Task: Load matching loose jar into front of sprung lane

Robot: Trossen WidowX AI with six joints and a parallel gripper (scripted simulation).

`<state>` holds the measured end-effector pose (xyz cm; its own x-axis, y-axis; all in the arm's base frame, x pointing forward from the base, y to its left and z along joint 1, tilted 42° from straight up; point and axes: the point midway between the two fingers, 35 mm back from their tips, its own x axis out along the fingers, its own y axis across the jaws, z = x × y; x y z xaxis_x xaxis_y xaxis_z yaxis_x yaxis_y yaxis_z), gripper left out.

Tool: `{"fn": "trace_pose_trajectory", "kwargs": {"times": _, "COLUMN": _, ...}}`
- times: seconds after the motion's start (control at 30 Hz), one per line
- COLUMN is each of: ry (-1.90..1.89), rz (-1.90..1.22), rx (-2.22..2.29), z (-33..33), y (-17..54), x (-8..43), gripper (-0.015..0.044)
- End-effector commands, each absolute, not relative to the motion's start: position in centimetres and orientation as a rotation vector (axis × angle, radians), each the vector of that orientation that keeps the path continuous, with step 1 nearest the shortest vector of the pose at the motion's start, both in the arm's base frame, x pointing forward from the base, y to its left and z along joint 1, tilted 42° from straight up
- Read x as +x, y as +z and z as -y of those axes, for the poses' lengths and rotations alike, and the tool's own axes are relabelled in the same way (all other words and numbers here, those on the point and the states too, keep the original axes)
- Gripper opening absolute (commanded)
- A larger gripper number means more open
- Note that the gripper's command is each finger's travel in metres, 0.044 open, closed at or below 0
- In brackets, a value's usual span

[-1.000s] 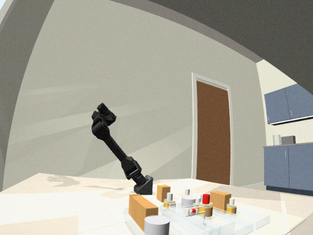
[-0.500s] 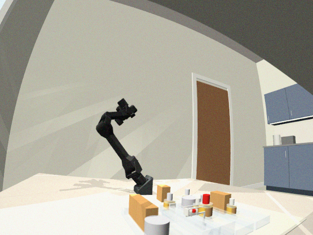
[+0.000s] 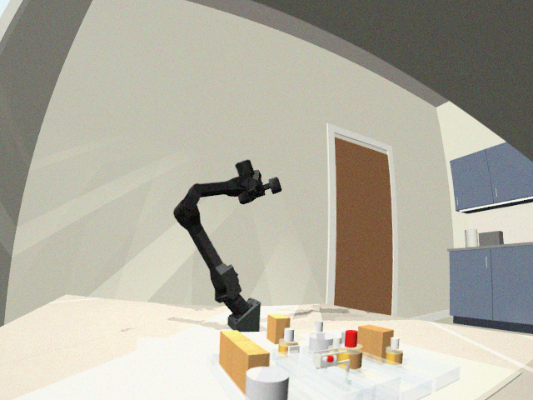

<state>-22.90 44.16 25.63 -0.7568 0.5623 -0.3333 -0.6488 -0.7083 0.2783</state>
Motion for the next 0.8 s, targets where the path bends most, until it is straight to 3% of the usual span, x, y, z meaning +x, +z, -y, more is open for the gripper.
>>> {"fn": "trace_pose_trajectory", "kwargs": {"times": 0.0, "ry": 2.159, "rz": -0.683, "rx": -0.354, "z": -46.6, "y": 21.4, "x": -17.4, "gripper": 0.044}}
{"fn": "trace_pose_trajectory", "kwargs": {"times": 0.37, "ry": 1.508, "rz": -1.056, "rx": -0.414, "z": -47.5, "y": 11.9, "x": -2.4, "gripper": 0.044}}
{"fn": "trace_pose_trajectory", "kwargs": {"times": 0.77, "ry": 0.761, "rz": -1.337, "rx": -0.421, "z": -39.7, "y": 3.5, "x": 12.9, "gripper": 0.044}}
